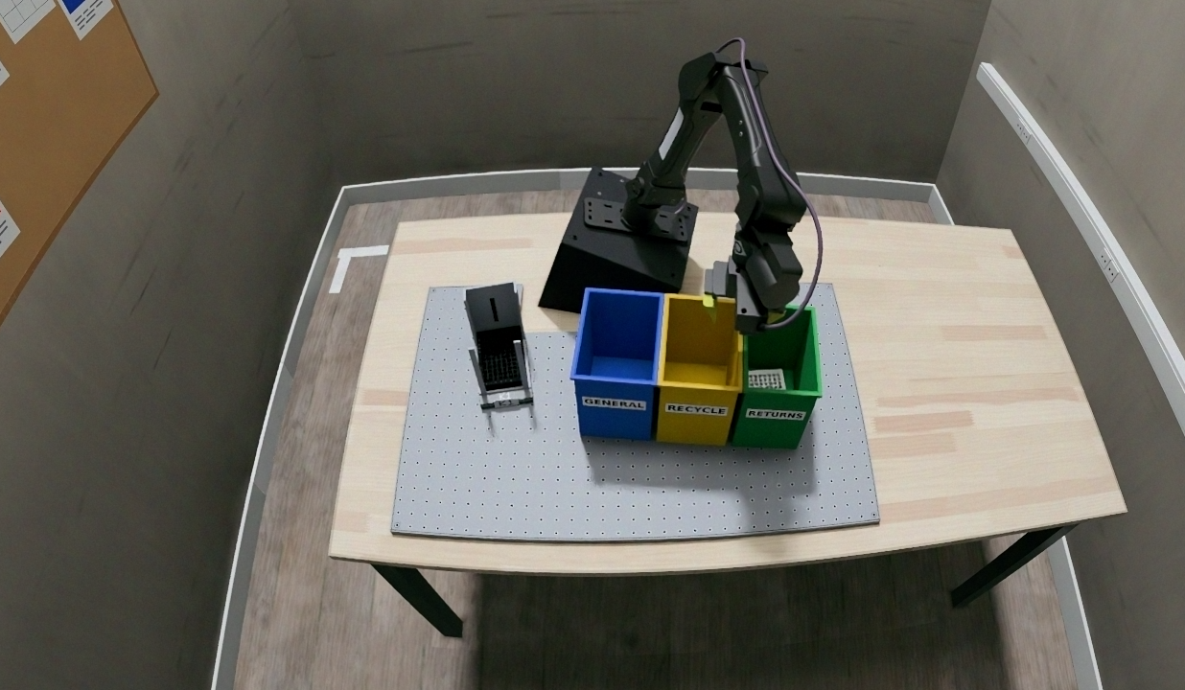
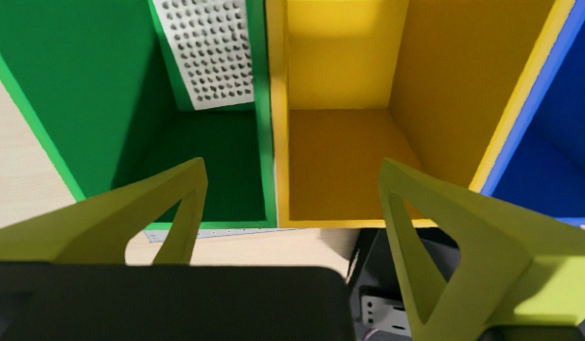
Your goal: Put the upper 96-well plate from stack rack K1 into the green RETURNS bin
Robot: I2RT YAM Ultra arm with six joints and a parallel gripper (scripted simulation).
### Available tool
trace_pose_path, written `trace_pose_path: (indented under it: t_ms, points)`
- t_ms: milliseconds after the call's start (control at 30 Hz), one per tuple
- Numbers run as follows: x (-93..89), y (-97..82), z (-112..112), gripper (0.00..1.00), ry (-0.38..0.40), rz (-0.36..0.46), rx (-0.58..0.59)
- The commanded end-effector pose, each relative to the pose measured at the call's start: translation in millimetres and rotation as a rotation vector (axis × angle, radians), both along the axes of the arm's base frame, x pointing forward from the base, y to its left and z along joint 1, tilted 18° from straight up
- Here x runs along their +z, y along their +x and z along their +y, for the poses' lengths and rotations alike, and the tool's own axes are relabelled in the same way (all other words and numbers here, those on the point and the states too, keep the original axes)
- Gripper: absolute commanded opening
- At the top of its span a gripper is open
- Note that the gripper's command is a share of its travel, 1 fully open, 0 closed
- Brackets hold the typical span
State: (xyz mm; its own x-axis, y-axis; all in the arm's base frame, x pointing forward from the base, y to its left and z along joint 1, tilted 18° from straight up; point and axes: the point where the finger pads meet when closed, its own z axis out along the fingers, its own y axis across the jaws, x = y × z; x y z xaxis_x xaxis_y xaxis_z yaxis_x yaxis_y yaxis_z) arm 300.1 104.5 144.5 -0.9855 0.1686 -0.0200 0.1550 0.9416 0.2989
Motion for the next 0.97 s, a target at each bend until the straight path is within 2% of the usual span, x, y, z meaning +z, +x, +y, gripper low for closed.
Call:
trace_pose_path:
  t_ms: [0, 333, 933]
  points:
    - [2.5, -0.4, -12, 0.82, 0.013, -0.038, 0.006]
    - [-8.2, -8.3, -43, 0.82, 0.011, -0.039, 0.005]
    - [-8.0, -6.4, -41, 0.82, 0.003, -0.027, 0.007]
